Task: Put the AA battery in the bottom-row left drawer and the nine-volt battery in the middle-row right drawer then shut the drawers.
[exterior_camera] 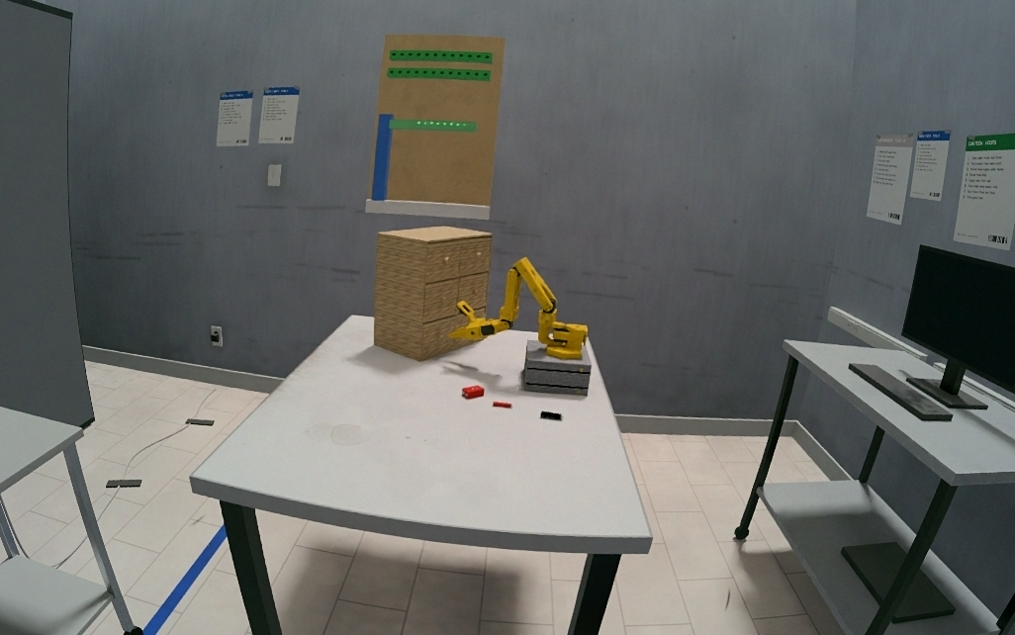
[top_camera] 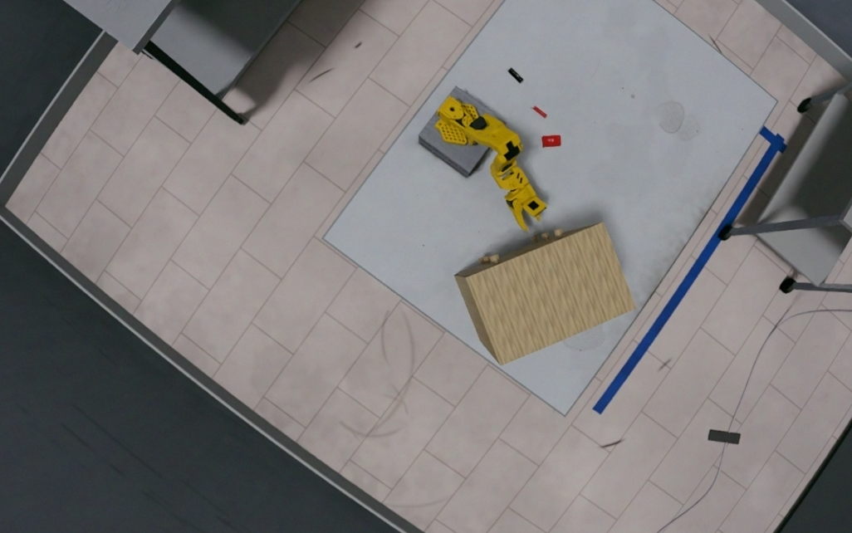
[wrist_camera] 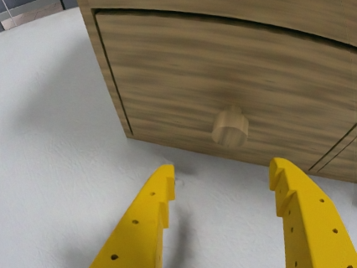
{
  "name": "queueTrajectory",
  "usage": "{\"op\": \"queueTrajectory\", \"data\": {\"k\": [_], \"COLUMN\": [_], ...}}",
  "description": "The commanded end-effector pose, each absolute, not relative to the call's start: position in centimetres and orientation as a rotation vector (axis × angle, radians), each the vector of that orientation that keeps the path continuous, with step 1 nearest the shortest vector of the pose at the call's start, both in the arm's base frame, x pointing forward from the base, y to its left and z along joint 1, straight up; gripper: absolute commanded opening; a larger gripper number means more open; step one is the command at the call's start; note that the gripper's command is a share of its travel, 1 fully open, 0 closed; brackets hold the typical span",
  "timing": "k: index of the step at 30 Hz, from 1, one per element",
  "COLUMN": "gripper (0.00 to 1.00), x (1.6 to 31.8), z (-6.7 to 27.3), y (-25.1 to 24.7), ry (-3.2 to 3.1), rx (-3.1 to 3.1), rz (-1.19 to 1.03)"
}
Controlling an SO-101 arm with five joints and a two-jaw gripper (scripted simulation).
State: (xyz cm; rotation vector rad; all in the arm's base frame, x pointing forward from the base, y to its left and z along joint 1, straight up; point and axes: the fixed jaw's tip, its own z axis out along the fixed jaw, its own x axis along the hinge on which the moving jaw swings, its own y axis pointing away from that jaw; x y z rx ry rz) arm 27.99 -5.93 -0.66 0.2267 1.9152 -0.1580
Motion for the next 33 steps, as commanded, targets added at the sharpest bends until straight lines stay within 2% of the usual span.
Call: {"op": "queueTrajectory", "data": {"k": [1,33], "gripper": [0.21,0.21], "x": [27.97,27.89], "z": [-0.81,-1.12], "y": [-6.12,-6.31], "ry": [1.911,1.911], "rx": [0.244,0.251], "rz": [-0.155,-0.160]}}
